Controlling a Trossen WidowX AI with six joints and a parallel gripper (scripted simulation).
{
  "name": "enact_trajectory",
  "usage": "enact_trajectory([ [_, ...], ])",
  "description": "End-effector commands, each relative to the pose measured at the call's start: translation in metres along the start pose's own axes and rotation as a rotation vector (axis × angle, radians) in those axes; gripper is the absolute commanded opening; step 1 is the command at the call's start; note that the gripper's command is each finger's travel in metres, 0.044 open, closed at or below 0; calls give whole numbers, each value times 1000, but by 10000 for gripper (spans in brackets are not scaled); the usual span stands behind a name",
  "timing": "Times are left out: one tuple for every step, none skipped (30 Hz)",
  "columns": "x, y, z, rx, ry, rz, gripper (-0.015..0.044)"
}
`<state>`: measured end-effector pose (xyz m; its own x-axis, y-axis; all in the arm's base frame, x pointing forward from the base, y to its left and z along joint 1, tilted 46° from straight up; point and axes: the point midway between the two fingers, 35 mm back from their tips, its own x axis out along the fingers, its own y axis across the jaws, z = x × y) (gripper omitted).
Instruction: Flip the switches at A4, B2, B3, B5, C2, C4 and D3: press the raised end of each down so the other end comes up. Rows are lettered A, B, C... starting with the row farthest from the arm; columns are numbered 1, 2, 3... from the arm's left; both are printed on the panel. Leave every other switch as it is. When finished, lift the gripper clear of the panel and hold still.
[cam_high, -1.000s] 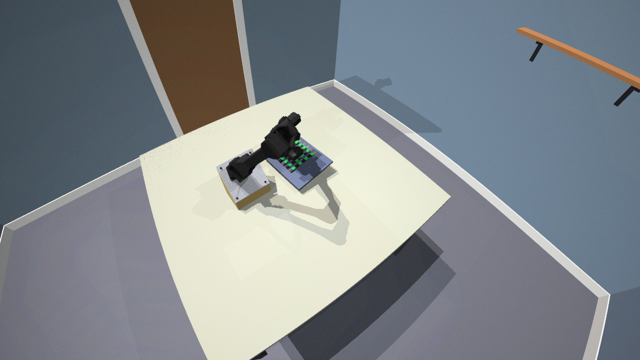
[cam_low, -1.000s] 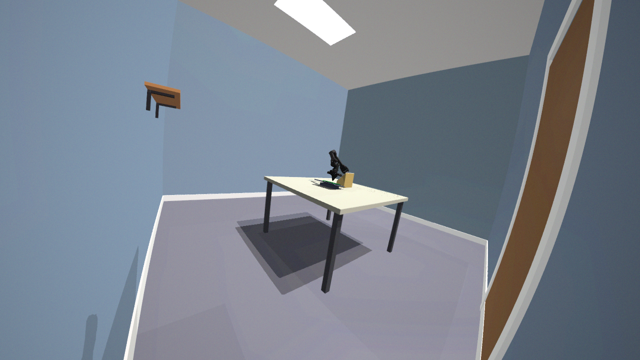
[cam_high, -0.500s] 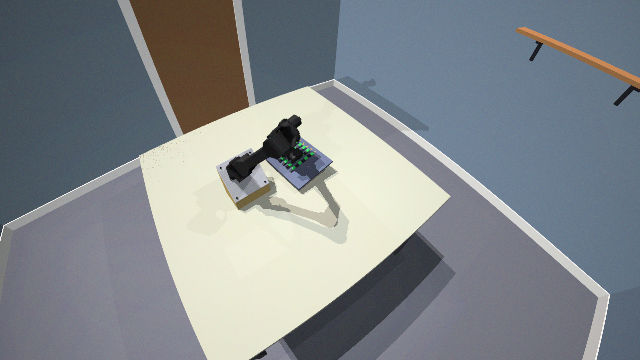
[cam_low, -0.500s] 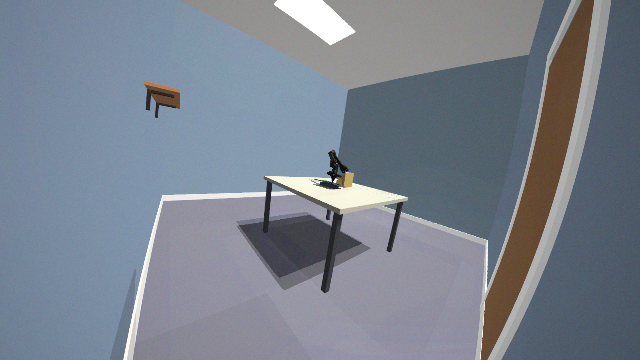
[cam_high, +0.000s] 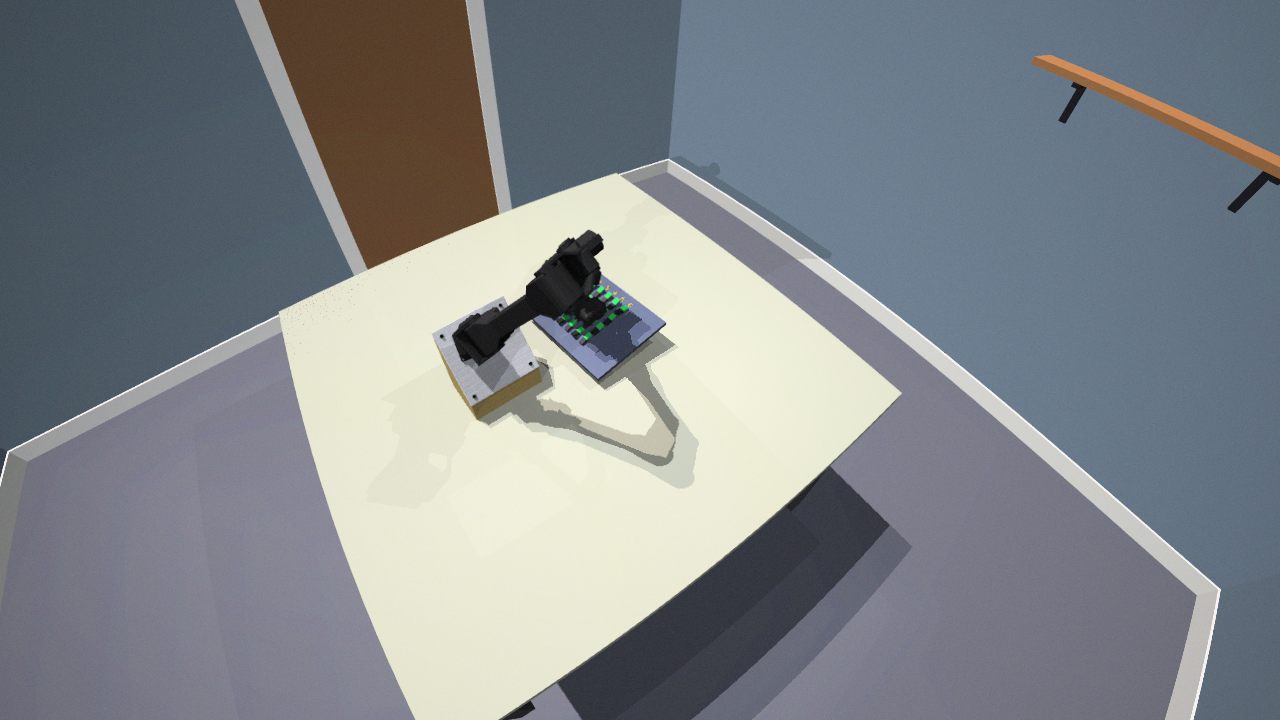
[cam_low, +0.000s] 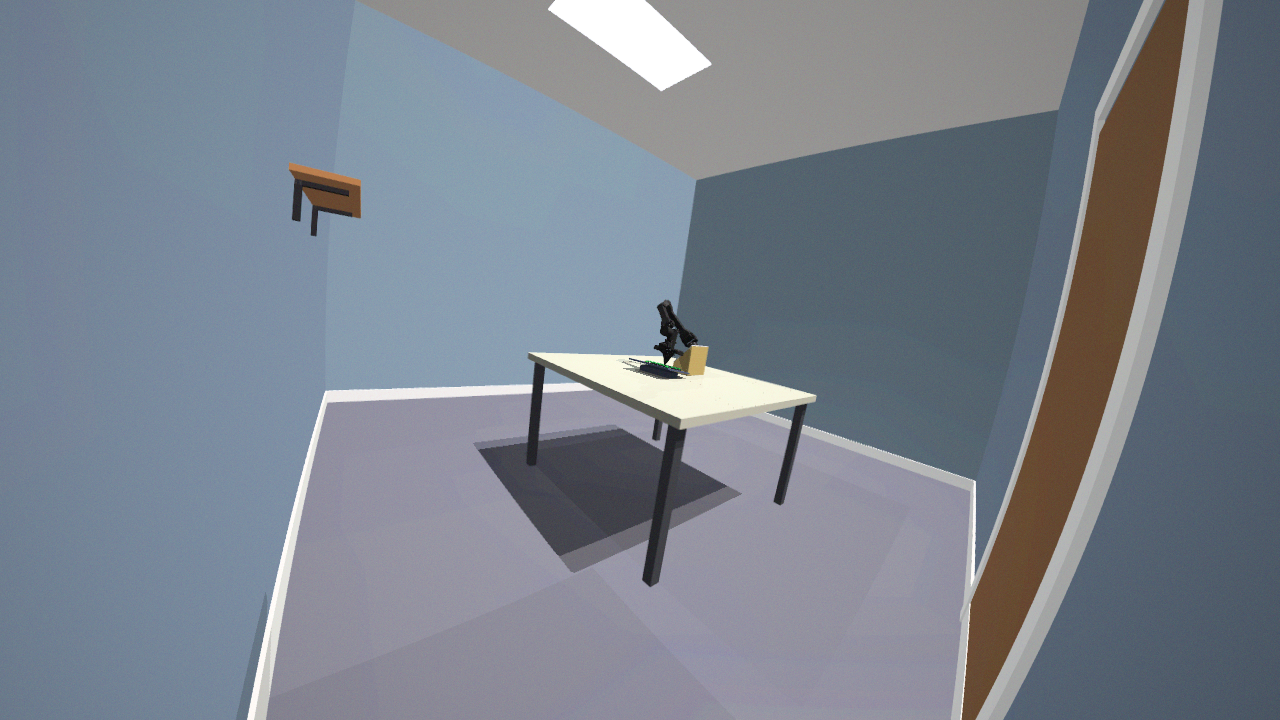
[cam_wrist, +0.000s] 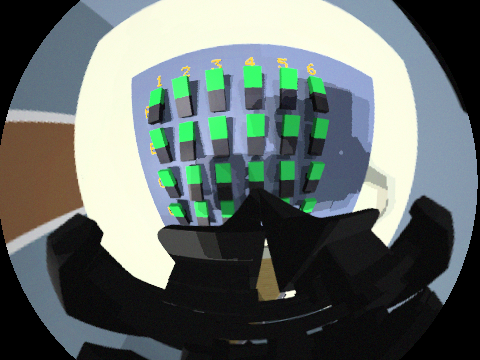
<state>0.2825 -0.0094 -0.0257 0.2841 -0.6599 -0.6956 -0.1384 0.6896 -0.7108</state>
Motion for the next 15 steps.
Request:
enact_trajectory([
  [1, 0, 0, -4, 1, -2, 0],
  [1, 0, 0, -4, 1, -2, 0],
  [1, 0, 0, -4, 1, -2, 0],
  [1, 0, 0, -4, 1, -2, 0],
  [1, 0, 0, -4, 1, -2, 0],
  [1, 0, 0, -4, 1, -2, 0],
  [2, 0, 0, -4, 1, -2, 0],
  [2, 0, 0, -4, 1, -2, 0],
  [2, 0, 0, -4, 1, -2, 0],
  [2, 0, 0, -4, 1, -2, 0],
  [2, 0, 0, -4, 1, -2, 0],
  [2, 0, 0, -4, 1, -2, 0],
  [2, 0, 0, -4, 1, -2, 0],
  [2, 0, 0, -4, 1, -2, 0],
  [3, 0, 0, -4, 1, -2, 0],
])
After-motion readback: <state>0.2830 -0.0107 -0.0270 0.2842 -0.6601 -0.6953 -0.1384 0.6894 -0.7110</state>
